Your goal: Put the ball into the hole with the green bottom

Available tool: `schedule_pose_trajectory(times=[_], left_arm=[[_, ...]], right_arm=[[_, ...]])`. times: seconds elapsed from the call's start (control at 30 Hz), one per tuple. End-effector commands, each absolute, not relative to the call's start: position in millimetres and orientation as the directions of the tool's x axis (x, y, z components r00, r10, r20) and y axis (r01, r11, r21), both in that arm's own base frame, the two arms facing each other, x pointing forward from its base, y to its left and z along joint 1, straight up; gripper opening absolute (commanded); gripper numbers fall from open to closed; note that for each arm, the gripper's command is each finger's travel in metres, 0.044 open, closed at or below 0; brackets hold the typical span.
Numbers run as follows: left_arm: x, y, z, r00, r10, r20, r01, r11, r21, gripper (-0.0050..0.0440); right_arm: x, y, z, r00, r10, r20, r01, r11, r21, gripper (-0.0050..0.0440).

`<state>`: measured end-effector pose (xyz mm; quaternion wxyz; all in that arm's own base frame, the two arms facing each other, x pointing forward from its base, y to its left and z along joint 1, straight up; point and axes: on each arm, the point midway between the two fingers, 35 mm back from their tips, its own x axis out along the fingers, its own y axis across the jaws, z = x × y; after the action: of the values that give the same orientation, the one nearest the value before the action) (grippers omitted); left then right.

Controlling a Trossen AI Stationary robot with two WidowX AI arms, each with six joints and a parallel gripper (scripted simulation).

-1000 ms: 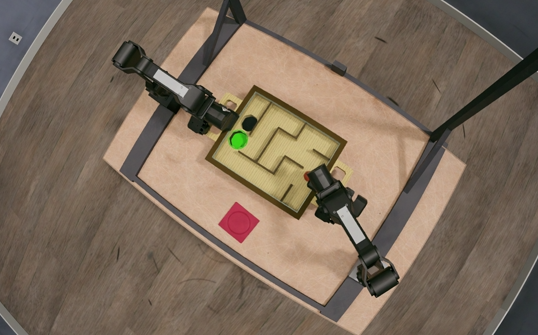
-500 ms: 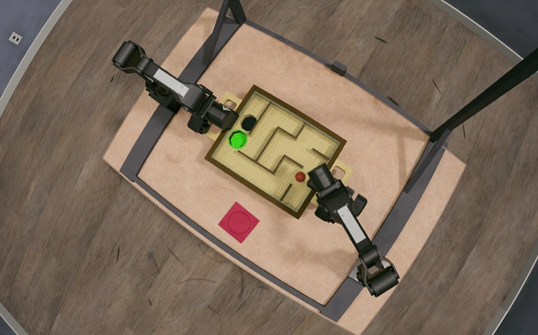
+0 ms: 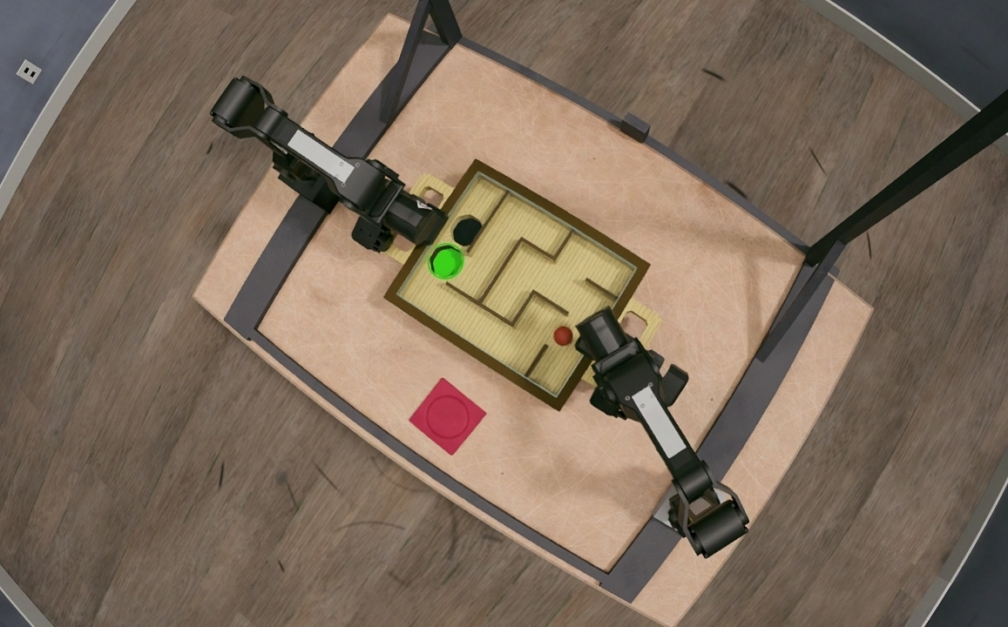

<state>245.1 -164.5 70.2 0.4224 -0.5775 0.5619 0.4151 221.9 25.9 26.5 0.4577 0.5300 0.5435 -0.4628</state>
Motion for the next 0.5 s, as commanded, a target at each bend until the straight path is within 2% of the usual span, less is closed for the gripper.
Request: schedule_pose_trajectory(times=[0.0, 0.37, 0.47], left_arm=[[252.9, -172.8, 92.2, 0.016, -0.322, -0.947, -1.0, 0.003, -0.018, -0.005], [257.8, -171.9, 108.5, -0.051, -0.312, -0.949, -0.999, 0.002, 0.053, -0.005], [245.1, -169.5, 91.3, -0.008, -0.32, -0.947, -1.0, -0.004, 0.01, -0.005]], right_arm=[[218.4, 28.7, 27.8, 0.038, 0.147, -0.988, 0.999, 0.014, 0.041, -0.005], [215.6, 28.9, 11.3, 0.105, 0.137, -0.985, 0.994, 0.014, 0.108, -0.005], [226.6, 29.2, 28.8, 0.056, 0.153, -0.987, 0.998, 0.016, 0.059, -0.005]])
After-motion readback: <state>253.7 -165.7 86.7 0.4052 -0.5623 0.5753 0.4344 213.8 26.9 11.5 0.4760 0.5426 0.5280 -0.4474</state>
